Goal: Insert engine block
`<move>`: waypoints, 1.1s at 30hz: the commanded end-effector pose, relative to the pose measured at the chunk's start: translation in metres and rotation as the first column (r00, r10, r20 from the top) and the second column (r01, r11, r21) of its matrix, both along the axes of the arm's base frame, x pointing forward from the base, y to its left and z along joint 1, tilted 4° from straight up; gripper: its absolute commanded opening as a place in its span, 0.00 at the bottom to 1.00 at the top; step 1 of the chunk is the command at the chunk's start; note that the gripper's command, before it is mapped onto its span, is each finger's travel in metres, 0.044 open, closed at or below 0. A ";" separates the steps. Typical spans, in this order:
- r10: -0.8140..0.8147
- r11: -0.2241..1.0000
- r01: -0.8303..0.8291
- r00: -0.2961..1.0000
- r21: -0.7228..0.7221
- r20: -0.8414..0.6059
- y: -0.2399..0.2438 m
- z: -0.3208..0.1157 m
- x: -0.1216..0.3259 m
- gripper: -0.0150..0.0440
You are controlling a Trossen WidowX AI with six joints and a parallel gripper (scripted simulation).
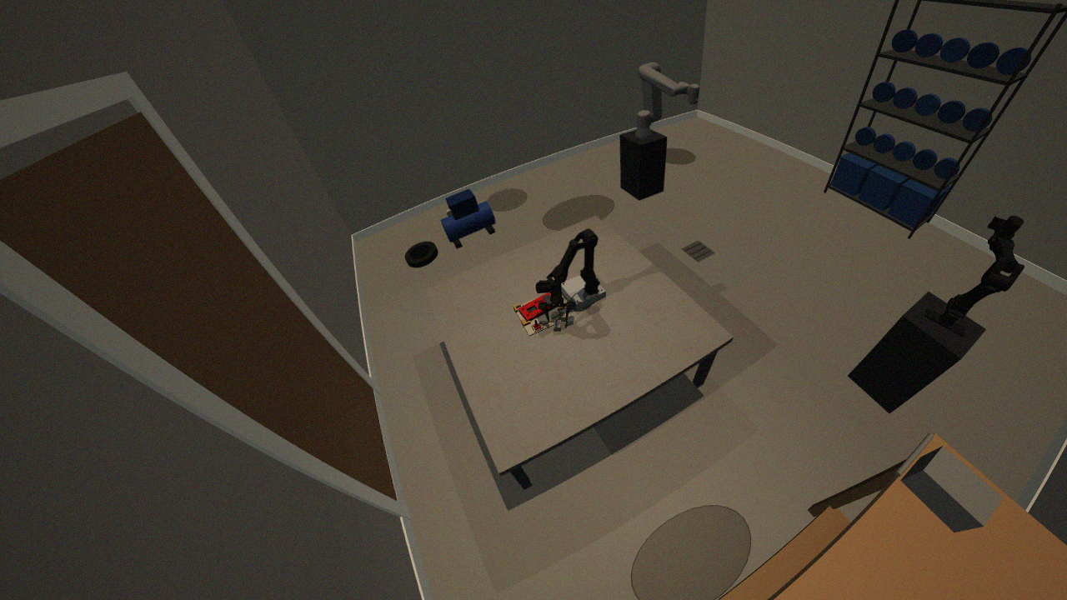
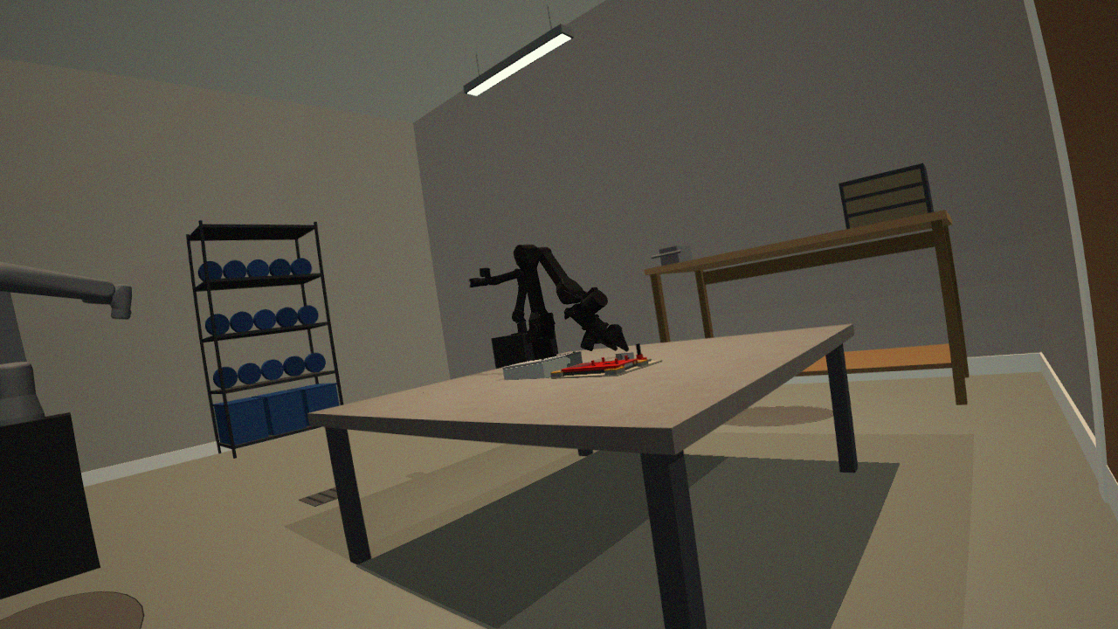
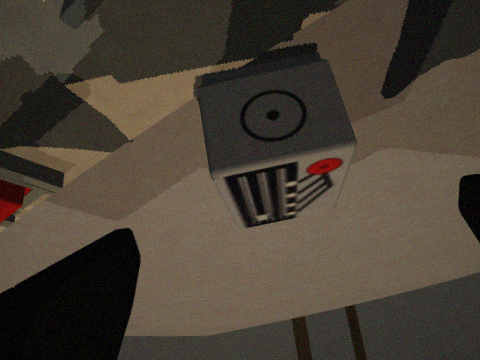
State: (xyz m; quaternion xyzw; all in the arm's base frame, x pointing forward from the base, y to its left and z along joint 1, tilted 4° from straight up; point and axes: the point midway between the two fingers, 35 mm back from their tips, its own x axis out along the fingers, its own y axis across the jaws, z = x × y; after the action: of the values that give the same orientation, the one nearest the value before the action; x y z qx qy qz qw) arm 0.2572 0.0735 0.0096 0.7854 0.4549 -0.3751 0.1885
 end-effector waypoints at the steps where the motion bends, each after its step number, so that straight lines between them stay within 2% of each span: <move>1: 0.004 1.000 -0.004 1.000 0.002 0.012 -0.003 0.007 0.001 1.00; 17: 0.017 1.000 -0.017 1.000 -0.009 0.010 -0.002 0.003 -0.001 1.00; 25: 0.219 0.970 -0.206 0.971 -0.125 0.098 0.001 0.003 0.002 1.00; 33: 0.432 0.886 -0.387 0.889 -0.257 0.152 0.002 0.003 0.004 1.00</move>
State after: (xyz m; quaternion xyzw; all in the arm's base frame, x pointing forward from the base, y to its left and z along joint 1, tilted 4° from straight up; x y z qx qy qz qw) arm 0.2580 0.0746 0.0112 0.7063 0.5285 -0.3114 0.3533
